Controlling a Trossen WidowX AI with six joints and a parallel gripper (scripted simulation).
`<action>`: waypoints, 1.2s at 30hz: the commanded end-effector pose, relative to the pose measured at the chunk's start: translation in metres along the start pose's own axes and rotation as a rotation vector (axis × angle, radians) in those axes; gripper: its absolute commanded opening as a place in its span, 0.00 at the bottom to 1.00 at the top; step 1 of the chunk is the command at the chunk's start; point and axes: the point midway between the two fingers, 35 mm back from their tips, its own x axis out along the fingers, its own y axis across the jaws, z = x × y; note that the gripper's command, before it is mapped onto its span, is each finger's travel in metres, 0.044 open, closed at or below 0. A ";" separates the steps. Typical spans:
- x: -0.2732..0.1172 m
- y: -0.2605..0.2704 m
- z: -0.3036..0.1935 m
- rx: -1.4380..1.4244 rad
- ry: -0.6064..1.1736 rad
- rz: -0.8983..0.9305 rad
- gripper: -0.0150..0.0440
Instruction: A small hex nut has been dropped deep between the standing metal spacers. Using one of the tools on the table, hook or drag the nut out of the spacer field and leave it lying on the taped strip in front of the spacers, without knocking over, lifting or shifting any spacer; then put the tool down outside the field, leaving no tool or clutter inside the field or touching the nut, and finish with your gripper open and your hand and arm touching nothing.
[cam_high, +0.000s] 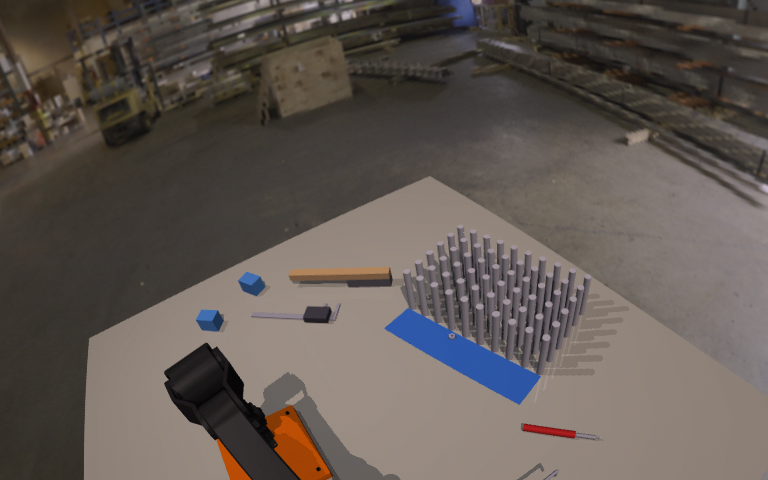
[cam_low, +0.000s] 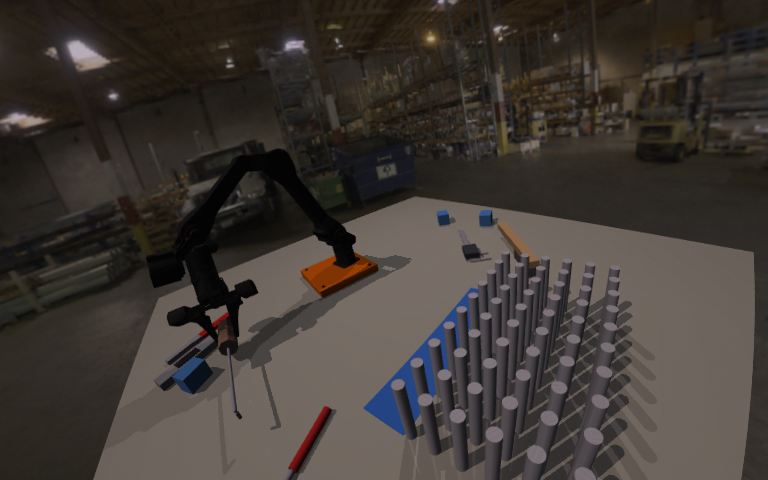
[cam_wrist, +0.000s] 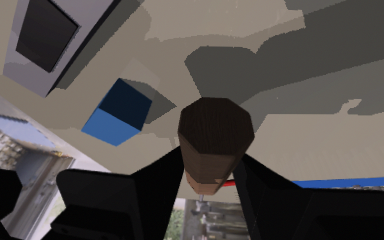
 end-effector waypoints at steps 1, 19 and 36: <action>0.004 -0.002 0.002 0.000 0.006 -0.006 0.25; 0.016 -0.005 0.011 0.000 0.006 -0.006 0.25; 0.027 -0.008 0.019 0.000 0.006 -0.006 0.25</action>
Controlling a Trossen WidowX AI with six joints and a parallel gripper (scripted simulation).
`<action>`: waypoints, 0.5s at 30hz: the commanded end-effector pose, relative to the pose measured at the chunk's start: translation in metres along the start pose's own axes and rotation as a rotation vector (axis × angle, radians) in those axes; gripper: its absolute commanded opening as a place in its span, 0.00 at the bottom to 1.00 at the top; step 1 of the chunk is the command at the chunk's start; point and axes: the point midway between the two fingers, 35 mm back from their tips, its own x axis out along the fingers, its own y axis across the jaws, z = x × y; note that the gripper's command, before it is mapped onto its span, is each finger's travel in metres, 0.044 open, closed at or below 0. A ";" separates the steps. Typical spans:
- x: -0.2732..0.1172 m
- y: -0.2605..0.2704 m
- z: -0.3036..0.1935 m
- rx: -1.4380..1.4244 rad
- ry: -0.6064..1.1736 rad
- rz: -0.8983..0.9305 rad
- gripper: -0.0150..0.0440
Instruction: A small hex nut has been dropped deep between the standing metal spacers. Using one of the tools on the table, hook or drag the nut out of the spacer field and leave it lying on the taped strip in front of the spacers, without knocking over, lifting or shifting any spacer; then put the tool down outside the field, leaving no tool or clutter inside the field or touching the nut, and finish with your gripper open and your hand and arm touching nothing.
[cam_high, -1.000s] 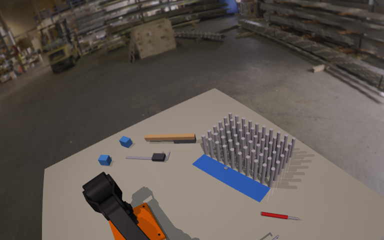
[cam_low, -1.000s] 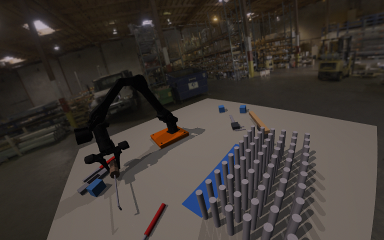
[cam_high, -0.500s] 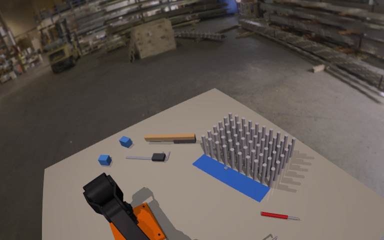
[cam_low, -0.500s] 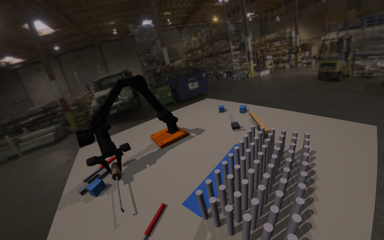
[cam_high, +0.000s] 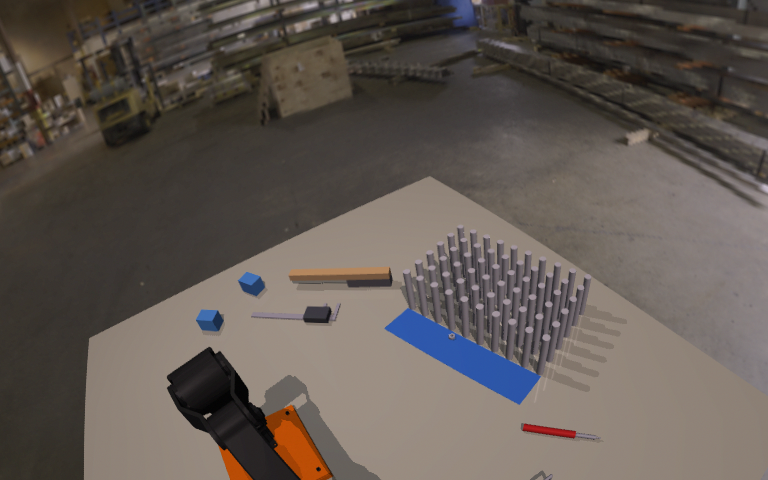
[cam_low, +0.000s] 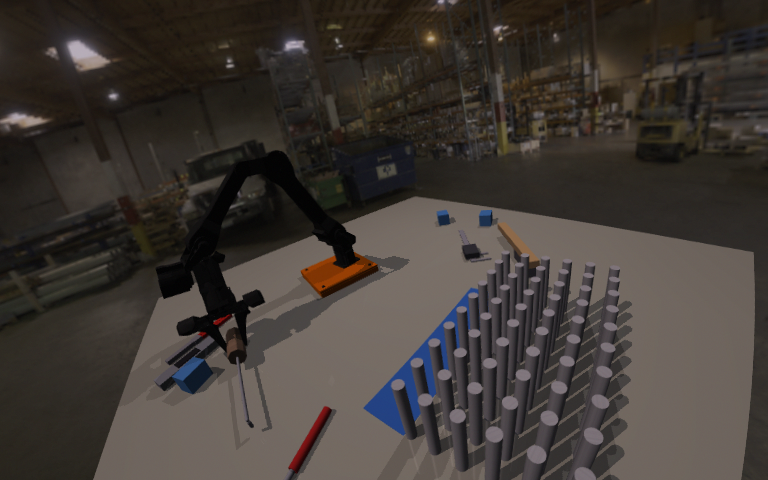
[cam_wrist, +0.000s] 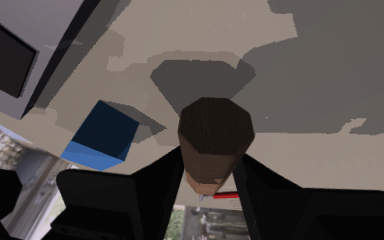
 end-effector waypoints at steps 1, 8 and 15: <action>0.004 -0.003 0.002 0.000 0.006 -0.006 0.25; 0.008 -0.004 0.006 0.001 0.006 -0.006 0.25; 0.008 -0.003 0.006 0.000 0.000 0.000 0.39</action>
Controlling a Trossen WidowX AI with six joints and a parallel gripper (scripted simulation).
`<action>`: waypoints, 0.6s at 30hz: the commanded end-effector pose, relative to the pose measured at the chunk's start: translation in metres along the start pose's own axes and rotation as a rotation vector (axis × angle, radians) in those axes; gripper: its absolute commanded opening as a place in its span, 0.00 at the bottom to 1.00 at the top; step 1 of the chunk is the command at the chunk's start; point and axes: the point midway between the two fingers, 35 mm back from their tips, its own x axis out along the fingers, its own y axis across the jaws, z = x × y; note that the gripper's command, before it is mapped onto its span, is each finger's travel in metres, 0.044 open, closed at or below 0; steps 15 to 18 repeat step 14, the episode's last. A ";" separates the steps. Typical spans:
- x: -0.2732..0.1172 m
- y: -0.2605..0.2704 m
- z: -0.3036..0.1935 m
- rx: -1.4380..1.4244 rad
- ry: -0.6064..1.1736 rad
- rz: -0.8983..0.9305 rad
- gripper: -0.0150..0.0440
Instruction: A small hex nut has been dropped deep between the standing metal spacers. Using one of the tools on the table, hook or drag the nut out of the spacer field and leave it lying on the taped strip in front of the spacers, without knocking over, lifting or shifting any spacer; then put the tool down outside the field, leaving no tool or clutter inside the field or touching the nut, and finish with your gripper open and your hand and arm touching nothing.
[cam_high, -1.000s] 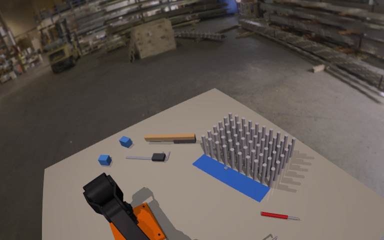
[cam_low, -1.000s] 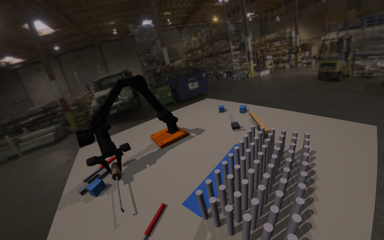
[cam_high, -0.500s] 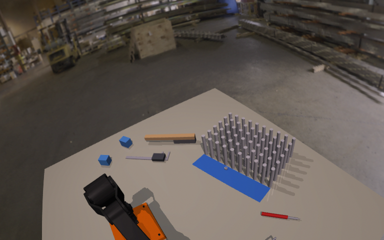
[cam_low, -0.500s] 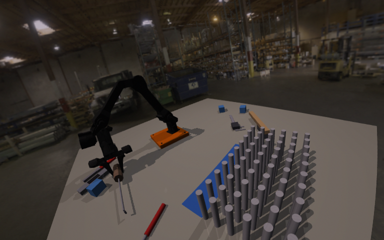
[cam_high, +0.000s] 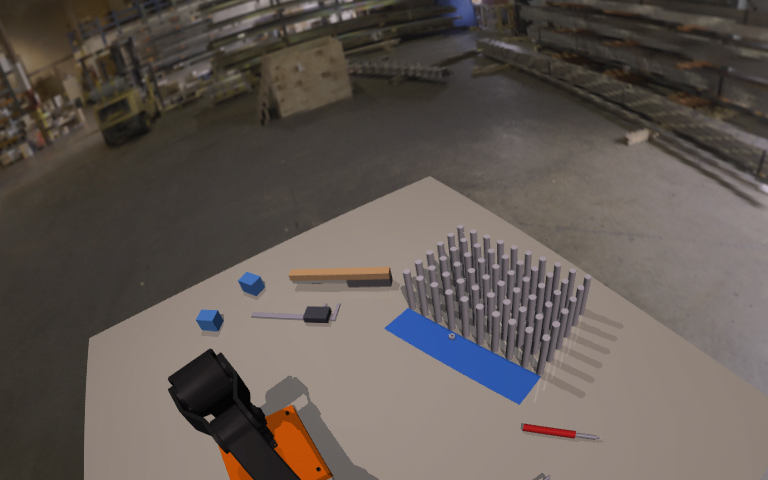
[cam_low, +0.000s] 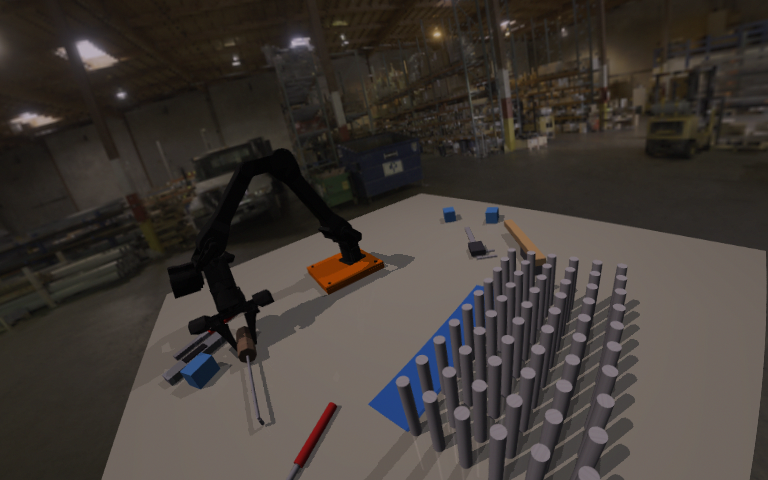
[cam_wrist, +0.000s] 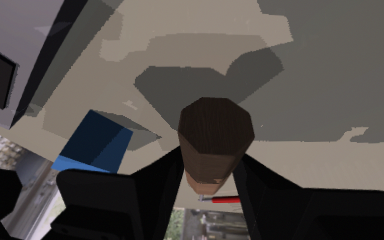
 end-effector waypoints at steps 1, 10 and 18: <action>0.000 0.000 0.000 -0.001 0.000 0.001 0.43; 0.000 0.000 0.000 -0.001 0.000 0.001 0.83; 0.000 0.000 0.000 -0.001 0.000 0.001 1.00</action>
